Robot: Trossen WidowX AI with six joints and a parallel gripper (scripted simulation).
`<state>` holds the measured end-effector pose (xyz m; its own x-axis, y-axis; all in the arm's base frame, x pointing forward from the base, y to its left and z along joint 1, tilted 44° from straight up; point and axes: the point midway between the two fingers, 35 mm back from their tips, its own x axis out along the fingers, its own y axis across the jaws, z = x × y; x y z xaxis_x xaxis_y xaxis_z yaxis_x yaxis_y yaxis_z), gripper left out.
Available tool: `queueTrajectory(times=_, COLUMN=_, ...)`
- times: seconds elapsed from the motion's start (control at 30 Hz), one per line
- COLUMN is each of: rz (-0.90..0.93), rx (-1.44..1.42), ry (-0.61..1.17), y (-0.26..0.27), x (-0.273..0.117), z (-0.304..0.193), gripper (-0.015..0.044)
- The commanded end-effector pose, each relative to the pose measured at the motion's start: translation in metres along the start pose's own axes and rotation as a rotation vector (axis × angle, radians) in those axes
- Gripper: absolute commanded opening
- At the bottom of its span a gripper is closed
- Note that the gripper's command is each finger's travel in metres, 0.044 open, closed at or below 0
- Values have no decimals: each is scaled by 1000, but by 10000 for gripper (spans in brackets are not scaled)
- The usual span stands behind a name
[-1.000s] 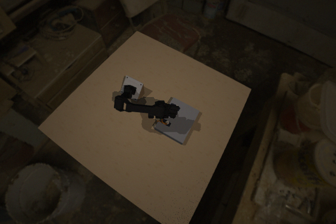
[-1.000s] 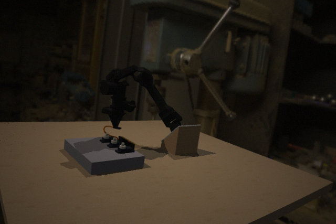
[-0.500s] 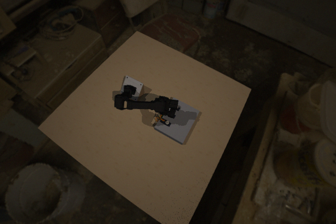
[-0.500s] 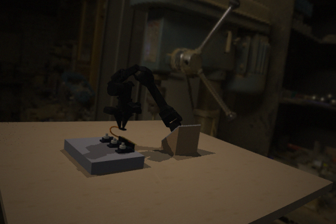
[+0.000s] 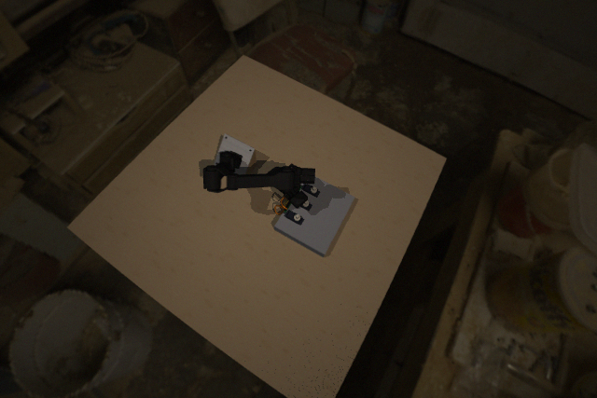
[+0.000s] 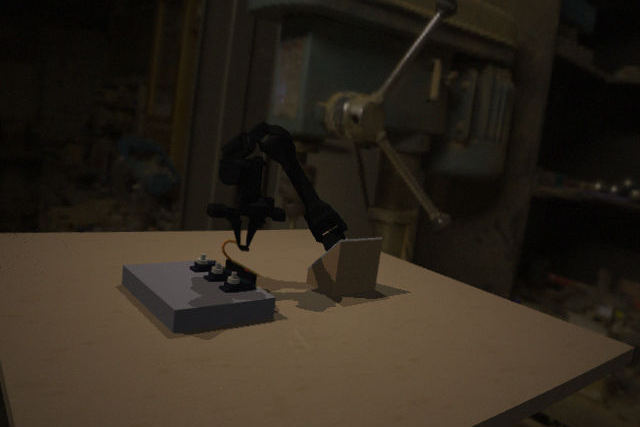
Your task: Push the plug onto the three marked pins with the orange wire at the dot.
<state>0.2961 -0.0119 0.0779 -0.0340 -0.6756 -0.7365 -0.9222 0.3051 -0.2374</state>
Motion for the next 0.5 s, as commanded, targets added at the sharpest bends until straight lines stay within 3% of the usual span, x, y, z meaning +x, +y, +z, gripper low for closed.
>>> queueTrajectory(times=0.0, rz=5, rx=105, ry=1, y=9, x=1, z=5, gripper=0)
queueTrajectory(times=0.47, rz=5, rx=511, ry=7, y=34, x=3, z=17, gripper=0)
